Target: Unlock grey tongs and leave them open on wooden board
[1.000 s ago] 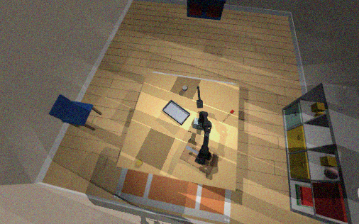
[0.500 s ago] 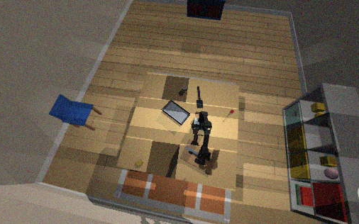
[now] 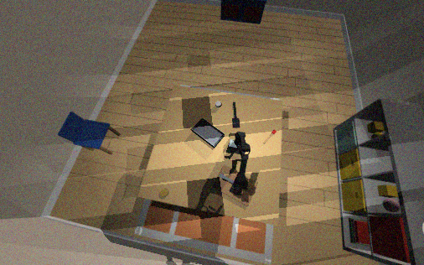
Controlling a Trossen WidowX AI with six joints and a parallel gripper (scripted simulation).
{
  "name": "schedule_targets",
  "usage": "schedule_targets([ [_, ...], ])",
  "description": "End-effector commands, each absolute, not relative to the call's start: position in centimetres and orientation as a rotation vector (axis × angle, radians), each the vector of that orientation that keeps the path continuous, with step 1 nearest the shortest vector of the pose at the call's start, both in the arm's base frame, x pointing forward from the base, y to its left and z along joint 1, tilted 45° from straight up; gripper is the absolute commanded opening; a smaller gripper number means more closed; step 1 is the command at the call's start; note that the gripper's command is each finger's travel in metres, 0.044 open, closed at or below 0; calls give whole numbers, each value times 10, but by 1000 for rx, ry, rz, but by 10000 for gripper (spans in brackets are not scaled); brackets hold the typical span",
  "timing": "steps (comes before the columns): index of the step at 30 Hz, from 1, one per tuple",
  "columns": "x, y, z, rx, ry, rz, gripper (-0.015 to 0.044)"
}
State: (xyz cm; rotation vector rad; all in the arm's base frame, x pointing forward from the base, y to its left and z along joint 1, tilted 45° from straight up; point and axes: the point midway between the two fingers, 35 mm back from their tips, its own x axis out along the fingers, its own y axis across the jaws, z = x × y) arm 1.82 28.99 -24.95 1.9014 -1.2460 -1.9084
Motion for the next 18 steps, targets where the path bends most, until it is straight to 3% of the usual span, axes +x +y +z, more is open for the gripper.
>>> schedule_targets([
  [1, 16, 286, -254, 1902, -1251, -1915, -150],
  [18, 11, 265, -272, 1905, -1248, -1919, -150],
])
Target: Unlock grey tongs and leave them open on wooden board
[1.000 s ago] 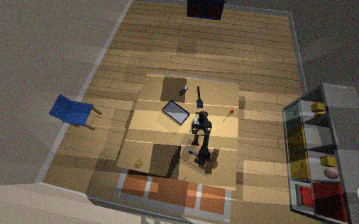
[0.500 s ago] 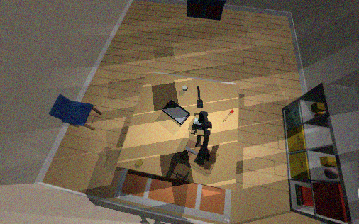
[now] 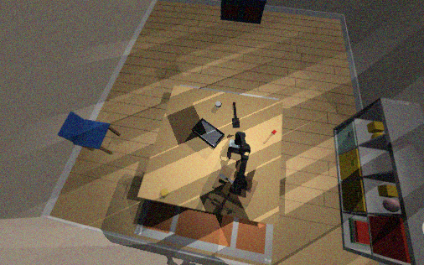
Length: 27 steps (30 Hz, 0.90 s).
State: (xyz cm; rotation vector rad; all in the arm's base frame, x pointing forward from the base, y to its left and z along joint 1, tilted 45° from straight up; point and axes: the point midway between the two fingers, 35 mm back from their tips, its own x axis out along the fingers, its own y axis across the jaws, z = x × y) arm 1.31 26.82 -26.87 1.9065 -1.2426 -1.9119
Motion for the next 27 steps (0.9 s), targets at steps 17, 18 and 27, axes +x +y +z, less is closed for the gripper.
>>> schedule_targets([
  [17, 11, 260, -275, 1907, -1243, -1912, 60],
  [18, 11, 260, -275, 1907, -1243, -1912, 86],
  [27, 11, 260, -275, 1907, -1243, -1912, 323],
])
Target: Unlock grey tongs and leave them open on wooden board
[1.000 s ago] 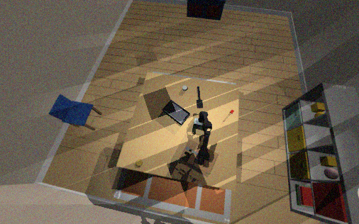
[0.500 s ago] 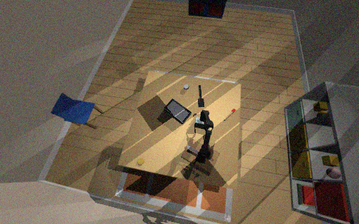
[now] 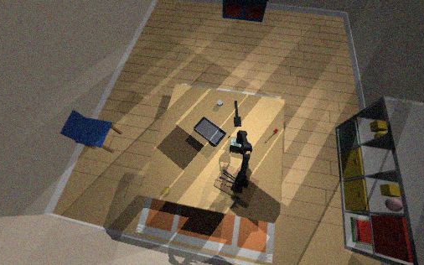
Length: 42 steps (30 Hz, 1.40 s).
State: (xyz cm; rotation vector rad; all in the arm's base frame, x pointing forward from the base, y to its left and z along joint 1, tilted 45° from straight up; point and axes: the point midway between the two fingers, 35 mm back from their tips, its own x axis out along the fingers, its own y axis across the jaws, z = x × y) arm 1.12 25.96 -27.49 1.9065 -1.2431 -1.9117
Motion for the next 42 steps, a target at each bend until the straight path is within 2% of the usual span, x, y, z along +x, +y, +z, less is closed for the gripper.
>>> schedule_targets([
  [1, 11, 260, -275, 1907, -1243, -1912, 349],
  [5, 11, 260, -275, 1907, -1243, -1912, 440],
  [12, 6, 263, -253, 1904, -1245, -1911, 440],
  [24, -32, 243, -103, 1879, -1264, -1896, 440],
  [33, -33, 242, -94, 1878, -1265, -1895, 440],
  [42, -22, 274, -60, 1887, -1251, -1897, 440],
])
